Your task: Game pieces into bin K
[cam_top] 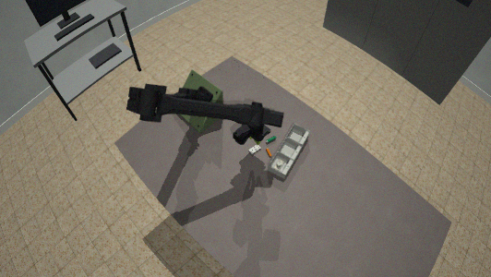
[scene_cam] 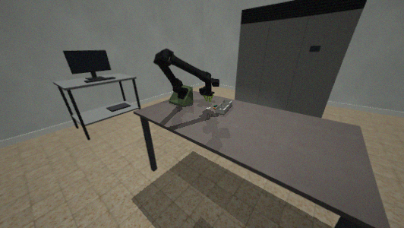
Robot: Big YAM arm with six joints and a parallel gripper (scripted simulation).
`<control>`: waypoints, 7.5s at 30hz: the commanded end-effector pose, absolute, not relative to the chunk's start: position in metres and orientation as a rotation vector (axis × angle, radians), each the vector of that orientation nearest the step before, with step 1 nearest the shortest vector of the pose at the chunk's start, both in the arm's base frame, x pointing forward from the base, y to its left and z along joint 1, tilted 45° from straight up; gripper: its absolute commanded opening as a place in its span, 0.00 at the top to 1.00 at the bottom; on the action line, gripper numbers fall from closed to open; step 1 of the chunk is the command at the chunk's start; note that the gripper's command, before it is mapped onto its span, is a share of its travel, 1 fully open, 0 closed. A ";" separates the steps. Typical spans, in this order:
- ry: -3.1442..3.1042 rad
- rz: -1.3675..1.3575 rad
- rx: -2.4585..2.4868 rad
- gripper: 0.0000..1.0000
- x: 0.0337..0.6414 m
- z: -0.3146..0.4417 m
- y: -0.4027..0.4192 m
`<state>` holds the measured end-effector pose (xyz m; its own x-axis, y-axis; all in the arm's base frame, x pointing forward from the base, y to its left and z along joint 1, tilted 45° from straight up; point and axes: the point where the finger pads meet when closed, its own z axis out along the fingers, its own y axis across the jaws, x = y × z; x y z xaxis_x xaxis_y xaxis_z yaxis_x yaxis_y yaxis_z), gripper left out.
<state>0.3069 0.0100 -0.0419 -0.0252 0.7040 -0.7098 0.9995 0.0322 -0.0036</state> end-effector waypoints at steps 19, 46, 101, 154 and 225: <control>1.789 -0.702 1.713 0.61 0.309 -0.046 0.018; 1.767 -0.699 1.737 0.61 0.311 -0.044 0.011; 1.760 -0.689 1.742 0.61 0.315 -0.043 0.011; 1.754 -0.667 1.746 0.61 0.328 -0.042 0.017; 1.767 -0.680 1.732 0.61 0.316 -0.034 0.016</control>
